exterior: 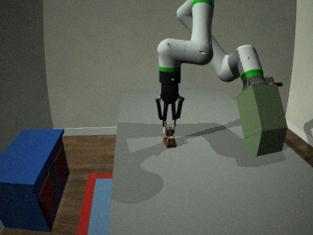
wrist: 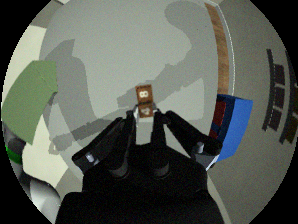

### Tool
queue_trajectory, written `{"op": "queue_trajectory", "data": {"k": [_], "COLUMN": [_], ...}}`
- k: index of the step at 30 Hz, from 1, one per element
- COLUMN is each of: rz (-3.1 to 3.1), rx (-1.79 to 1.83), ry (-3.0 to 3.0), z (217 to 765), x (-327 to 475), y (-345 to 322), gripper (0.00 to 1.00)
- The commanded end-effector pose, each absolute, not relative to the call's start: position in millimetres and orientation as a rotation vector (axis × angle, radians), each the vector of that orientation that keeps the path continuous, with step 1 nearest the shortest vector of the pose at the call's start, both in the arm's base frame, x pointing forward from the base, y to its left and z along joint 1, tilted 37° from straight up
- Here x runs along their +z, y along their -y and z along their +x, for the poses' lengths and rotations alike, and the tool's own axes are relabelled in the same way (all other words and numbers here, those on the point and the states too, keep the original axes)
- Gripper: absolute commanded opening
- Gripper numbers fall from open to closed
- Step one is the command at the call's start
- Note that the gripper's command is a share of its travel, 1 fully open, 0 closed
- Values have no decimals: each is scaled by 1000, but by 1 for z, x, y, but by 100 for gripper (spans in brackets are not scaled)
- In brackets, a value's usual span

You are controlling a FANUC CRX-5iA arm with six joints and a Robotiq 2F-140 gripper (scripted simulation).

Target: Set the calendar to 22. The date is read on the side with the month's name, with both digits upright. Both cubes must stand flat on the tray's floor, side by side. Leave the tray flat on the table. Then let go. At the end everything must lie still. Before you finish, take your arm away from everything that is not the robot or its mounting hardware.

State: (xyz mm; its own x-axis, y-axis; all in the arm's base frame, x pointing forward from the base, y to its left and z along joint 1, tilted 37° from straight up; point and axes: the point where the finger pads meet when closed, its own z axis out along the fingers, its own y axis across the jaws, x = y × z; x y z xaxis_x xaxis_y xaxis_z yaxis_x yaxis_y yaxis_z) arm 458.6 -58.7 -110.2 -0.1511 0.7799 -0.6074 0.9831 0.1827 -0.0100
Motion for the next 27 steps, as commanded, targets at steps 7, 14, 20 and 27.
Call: {"op": "queue_trajectory", "data": {"k": [7,14,20,27], "rz": [1651,1651,1651,1651], "rx": [-569,-569,-569,-569], "ry": [-1992,-1993,-1992,-1993], "z": [460,460,460,461], "x": [-116,-120,-122,-124], "y": [63,66,68,69], "gripper": [17,17,17,17]}}
